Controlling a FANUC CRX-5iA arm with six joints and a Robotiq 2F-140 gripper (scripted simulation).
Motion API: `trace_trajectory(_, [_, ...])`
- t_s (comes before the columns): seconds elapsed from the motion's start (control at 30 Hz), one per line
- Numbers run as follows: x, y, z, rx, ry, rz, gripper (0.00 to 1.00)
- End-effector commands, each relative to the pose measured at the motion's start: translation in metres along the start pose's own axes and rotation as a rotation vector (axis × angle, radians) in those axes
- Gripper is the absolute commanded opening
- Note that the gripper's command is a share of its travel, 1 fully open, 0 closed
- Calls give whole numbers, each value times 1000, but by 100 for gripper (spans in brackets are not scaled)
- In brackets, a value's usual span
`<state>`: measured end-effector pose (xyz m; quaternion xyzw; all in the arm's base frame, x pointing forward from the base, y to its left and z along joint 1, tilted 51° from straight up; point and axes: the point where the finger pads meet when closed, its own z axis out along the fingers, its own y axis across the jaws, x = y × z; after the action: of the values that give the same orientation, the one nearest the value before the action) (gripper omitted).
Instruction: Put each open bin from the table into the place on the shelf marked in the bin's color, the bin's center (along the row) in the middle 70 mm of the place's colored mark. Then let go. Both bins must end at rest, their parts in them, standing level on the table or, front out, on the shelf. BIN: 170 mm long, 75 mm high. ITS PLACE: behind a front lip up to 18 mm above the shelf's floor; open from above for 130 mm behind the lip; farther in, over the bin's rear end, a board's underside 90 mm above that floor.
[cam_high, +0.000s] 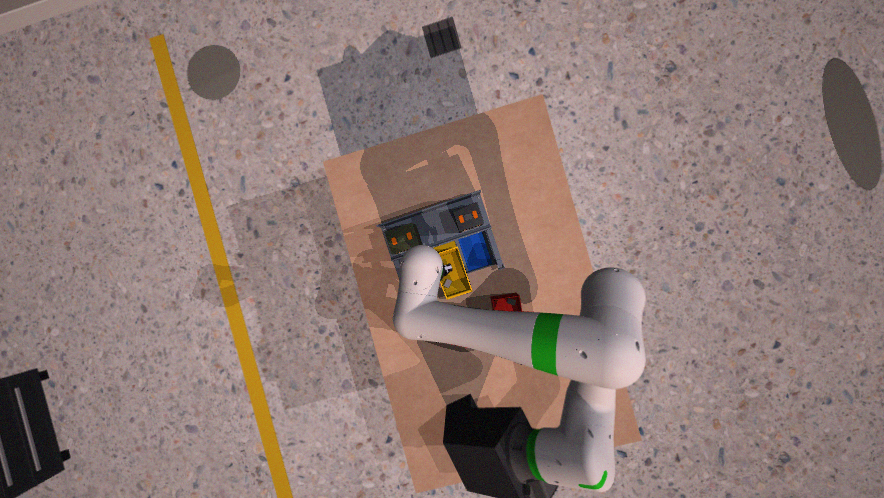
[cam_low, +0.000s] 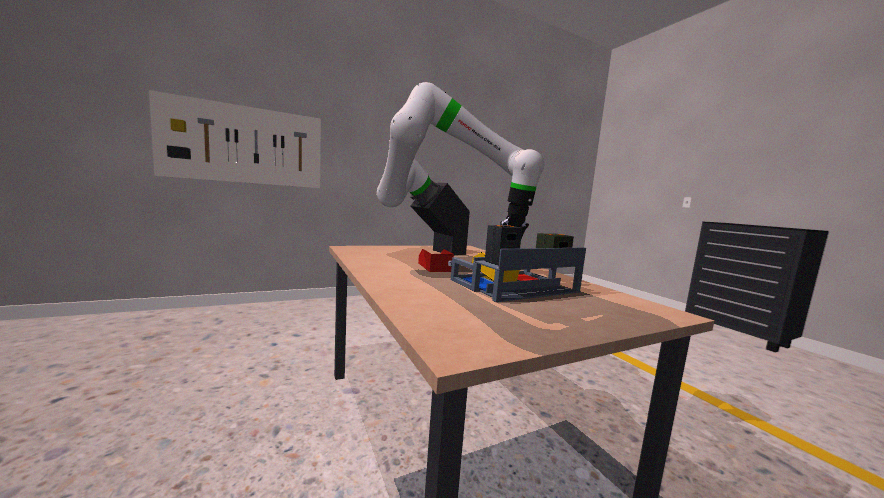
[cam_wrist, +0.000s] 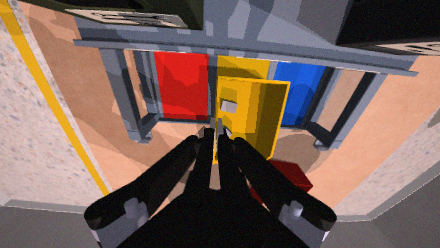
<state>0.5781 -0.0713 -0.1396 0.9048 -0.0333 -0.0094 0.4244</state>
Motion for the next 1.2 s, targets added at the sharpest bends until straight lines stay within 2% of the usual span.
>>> trace_trajectory(0.0, [0, 0, 0, 0, 0, 0, 0])
trace_trajectory(1.17, [8, 0, -1, 0, 14, 0, 0])
